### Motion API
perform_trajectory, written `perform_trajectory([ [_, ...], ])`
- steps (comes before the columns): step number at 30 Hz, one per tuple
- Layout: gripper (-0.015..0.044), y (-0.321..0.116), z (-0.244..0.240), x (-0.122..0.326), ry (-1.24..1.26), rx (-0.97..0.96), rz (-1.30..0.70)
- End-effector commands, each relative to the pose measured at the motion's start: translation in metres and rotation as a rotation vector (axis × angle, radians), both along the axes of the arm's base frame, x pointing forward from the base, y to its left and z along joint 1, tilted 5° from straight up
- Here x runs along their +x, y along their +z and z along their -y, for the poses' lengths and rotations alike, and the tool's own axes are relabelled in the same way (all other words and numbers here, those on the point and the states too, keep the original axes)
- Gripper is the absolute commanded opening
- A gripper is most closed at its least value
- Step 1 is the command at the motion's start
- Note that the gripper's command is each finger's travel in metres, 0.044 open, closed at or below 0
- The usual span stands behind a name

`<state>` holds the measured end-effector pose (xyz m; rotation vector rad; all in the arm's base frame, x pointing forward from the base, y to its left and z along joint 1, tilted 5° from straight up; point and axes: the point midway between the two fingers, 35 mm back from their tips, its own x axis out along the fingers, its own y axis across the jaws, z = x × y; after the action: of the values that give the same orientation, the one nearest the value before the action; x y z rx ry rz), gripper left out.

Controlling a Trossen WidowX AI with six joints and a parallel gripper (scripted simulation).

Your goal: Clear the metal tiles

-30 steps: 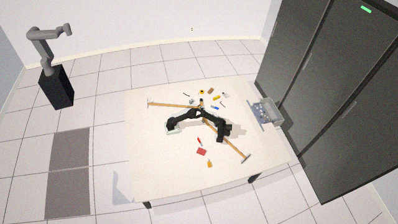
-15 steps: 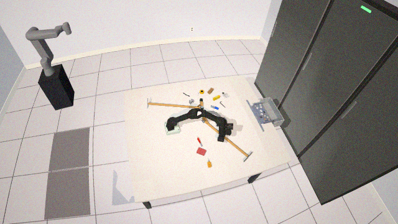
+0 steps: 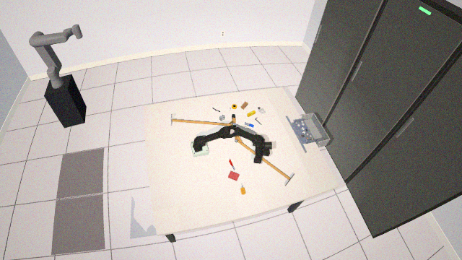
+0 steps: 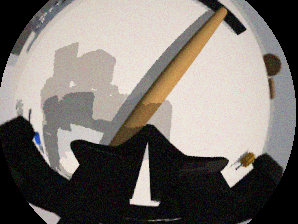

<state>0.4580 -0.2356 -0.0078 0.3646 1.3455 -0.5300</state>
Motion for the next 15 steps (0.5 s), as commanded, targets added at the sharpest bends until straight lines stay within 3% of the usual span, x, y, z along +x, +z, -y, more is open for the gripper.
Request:
perform_trajectory([
  [1, 0.0, -0.003, -0.004, 0.004, 0.002, 0.003, -0.004],
  [15, 0.0, -0.004, -0.011, 0.016, 0.002, 0.004, -0.003],
])
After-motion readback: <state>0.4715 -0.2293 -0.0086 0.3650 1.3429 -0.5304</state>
